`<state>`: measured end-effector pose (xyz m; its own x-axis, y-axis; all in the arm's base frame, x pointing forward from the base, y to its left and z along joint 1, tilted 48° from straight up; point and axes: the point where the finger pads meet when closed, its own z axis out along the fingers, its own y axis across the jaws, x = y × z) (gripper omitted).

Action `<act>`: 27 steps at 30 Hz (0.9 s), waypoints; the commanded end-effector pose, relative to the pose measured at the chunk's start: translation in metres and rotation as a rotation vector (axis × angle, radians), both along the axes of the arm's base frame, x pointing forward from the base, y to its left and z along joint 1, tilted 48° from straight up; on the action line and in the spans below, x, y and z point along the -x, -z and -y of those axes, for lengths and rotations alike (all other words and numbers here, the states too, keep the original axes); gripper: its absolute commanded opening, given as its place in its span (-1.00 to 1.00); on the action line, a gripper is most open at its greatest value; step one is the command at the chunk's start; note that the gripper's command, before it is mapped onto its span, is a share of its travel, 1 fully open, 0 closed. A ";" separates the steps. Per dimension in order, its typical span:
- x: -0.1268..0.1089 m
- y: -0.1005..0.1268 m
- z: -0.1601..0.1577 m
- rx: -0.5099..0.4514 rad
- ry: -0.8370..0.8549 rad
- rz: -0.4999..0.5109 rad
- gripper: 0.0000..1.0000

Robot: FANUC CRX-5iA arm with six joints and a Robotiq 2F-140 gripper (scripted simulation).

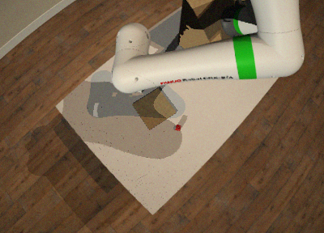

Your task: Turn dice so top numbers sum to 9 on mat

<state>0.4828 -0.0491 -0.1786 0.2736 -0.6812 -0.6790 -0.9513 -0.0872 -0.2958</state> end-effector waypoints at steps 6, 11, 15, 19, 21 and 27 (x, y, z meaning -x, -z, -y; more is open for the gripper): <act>0.000 0.000 0.000 0.000 0.000 0.000 -0.81; 0.000 0.000 0.001 0.000 0.000 0.000 -0.81; 0.000 -0.002 0.003 0.000 0.000 0.000 -0.81; 0.003 -0.014 0.015 0.000 0.000 0.000 -0.81; 0.005 -0.023 0.025 0.000 0.000 0.000 -0.81; 0.011 -0.053 0.057 0.000 0.000 0.000 -0.81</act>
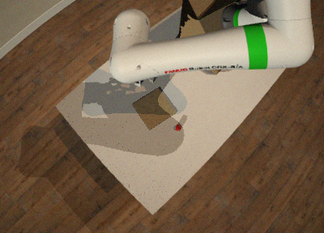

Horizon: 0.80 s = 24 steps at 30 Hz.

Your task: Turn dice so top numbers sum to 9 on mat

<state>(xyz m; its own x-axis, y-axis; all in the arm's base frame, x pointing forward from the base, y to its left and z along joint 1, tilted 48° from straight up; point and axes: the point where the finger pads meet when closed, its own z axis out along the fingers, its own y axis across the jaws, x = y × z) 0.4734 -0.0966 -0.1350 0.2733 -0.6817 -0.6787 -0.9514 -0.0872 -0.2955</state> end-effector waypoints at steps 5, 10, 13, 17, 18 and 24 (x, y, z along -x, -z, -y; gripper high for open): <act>0.004 -0.019 0.021 0.000 0.000 0.000 -0.81; 0.005 -0.024 0.025 0.000 0.000 0.000 -0.81; 0.005 -0.024 0.025 0.000 0.000 0.000 -0.81; 0.005 -0.025 0.025 -0.001 0.003 -0.003 -0.81; 0.005 -0.031 0.020 -0.004 0.020 -0.022 -0.81; 0.013 -0.084 -0.027 -0.039 0.188 -0.202 -0.81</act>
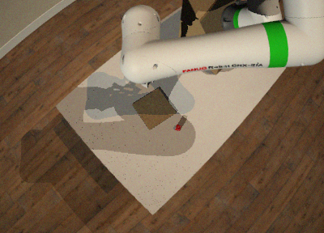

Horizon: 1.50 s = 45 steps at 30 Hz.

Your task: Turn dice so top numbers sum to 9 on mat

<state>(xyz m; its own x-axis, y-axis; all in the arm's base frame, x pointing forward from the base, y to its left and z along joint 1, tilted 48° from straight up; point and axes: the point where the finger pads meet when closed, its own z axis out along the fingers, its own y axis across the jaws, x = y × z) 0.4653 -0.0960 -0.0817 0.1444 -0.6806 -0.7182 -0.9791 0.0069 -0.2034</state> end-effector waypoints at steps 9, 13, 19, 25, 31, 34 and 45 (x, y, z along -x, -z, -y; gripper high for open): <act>0.013 -0.053 -0.048 -0.029 0.174 -0.192 -0.81; 0.013 -0.053 -0.048 -0.029 0.174 -0.192 -0.81; 0.013 -0.053 -0.049 -0.029 0.174 -0.192 -0.81; 0.011 -0.047 -0.055 -0.028 0.175 -0.192 -0.81; 0.008 -0.034 -0.069 -0.028 0.175 -0.192 -0.81; 0.007 -0.028 -0.076 -0.028 0.175 -0.192 -0.81; 0.000 0.004 -0.111 -0.028 0.175 -0.192 -0.81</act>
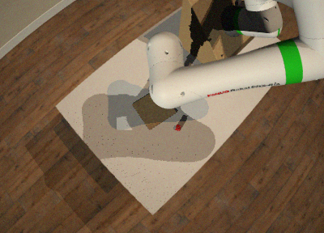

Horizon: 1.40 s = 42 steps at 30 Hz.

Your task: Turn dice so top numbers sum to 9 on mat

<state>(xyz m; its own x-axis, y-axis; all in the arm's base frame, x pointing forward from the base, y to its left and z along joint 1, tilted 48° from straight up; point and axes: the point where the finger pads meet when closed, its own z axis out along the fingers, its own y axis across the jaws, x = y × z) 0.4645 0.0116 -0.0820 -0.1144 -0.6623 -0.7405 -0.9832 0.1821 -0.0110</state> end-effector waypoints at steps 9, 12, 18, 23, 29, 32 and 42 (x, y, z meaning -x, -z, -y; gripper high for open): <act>-0.002 0.010 -0.011 0.000 0.000 0.000 -0.81; -0.003 0.010 -0.011 0.000 0.000 0.000 -0.81; -0.003 0.010 -0.011 0.000 0.000 0.000 -0.81; -0.003 0.010 -0.011 0.000 0.000 0.000 -0.81; -0.003 0.010 -0.011 0.000 0.000 0.000 -0.81; -0.003 0.010 -0.011 0.000 0.000 0.000 -0.81; -0.003 0.010 -0.011 0.000 0.000 0.000 -0.81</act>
